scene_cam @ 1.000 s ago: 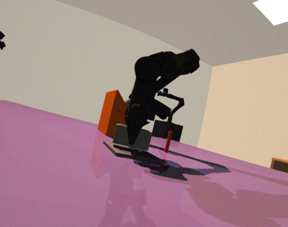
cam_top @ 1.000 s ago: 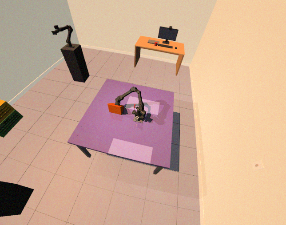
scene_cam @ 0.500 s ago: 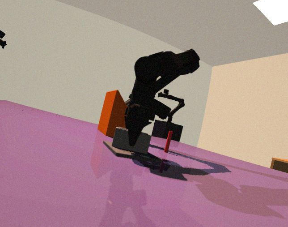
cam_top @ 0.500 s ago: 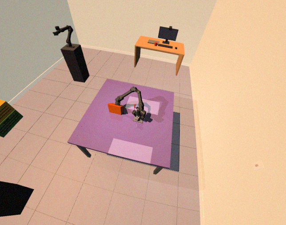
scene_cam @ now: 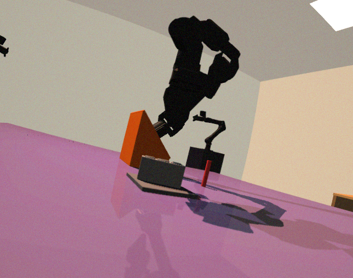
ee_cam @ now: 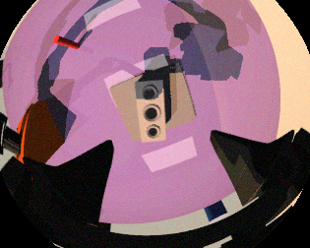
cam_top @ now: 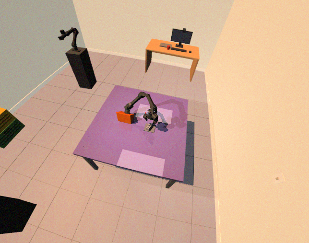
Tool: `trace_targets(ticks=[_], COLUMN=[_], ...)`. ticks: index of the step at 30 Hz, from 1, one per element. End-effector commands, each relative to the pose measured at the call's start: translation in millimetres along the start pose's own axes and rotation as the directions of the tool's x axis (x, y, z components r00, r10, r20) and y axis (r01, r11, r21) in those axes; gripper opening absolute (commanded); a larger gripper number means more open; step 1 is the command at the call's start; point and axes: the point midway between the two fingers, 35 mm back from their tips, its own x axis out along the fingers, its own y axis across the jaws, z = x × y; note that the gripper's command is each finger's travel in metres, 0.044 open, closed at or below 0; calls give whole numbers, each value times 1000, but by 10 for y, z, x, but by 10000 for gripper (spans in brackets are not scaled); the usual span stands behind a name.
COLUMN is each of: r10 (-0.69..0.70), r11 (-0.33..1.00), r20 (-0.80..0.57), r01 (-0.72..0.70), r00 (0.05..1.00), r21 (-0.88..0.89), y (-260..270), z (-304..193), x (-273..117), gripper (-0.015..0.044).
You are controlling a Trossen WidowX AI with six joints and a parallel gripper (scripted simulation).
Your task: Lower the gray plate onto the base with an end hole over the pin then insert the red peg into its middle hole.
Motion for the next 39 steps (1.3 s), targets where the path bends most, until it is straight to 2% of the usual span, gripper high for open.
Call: trace_targets(ticks=[1, 4, 8, 13, 17, 19, 29, 36, 39], r10=[16, 15, 15, 15, 16, 16, 20, 22, 23], r11=[1000, 978, 852, 559, 248, 80, -410, -692, -725], r20=[-1, -3, -5, -6, -5, -4, 1, 5, 5], r01=[-16, -14, -10, -4, 0, 2, 7, 12, 13], r00=[1000, 1000, 1000, 1000, 1000, 1000, 1000, 1000, 1000], r21=[12, 207, 523, 829, 969, 997, 912, 721, 689], y=[29, 115, 286, 541, 771, 892, 1278, 1504, 1528], z=[20, 196, 485, 801, 1015, 1111, 1353, 1467, 1477], x=[-35, -62, -96, -115, -114, -108, -69, -28, -23], gripper=[440, 440, 440, 440, 440, 440, 440, 440, 440])
